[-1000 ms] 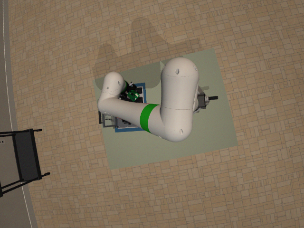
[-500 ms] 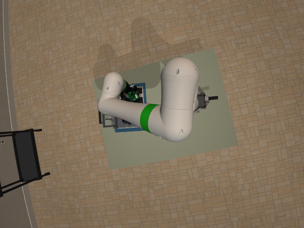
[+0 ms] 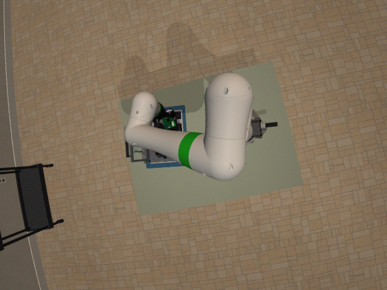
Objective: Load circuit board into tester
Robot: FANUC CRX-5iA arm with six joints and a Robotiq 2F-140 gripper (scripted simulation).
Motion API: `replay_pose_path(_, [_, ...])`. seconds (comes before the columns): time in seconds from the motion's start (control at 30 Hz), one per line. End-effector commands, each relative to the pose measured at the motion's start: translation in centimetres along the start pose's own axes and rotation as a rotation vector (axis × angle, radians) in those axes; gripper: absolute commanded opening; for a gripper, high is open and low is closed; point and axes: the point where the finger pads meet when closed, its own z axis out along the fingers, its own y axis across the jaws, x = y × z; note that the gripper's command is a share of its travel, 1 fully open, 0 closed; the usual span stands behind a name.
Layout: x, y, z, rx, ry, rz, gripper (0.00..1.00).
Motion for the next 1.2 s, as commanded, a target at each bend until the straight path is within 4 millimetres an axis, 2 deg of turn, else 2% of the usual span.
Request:
replay_pose_path(0.0, [0.01, -0.01, -0.02, -0.001, 0.002, 0.045, 0.46])
replay_pose_path(0.63, [0.01, -0.01, -0.02, 0.0, 0.002, 0.172, 0.46])
replay_pose_path(1.17, [0.01, -0.01, -0.02, 0.0, 0.002, 0.21, 0.46])
